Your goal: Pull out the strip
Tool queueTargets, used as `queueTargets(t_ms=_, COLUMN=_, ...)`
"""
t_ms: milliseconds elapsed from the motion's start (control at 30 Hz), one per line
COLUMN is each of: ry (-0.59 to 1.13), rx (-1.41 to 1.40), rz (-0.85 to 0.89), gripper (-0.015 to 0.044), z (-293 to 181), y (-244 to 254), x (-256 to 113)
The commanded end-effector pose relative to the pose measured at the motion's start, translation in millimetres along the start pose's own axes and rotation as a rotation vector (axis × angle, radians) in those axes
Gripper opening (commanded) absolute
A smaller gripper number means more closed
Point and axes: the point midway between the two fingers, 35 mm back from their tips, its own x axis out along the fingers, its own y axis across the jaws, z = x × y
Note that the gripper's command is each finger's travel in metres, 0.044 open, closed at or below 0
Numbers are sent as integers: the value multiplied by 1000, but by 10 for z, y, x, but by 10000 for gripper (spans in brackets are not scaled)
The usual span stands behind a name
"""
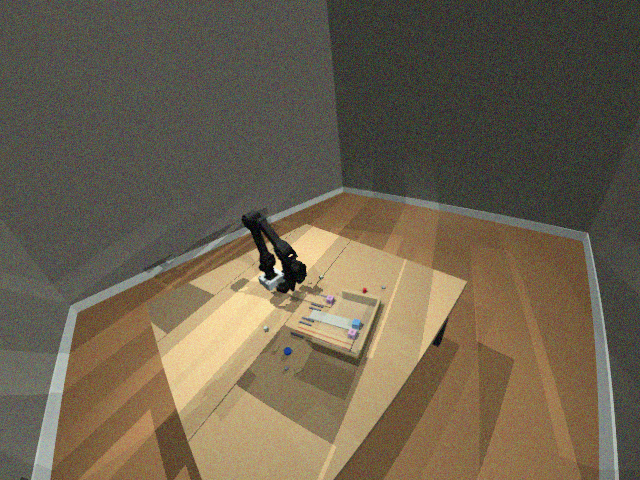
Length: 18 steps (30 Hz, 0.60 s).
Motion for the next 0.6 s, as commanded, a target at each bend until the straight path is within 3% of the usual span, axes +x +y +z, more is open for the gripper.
queueTargets(t_ms=0, ry=-15, rx=1, rz=-5, gripper=0, z=84, y=-15, x=-289)
queueTargets(t_ms=100, ry=-15, rx=1, rz=-5, gripper=0, z=84, y=-15, x=-289)
queueTargets(t_ms=567, ry=-19, rx=-31, rz=-5, gripper=368, z=607, y=-2, x=-319)
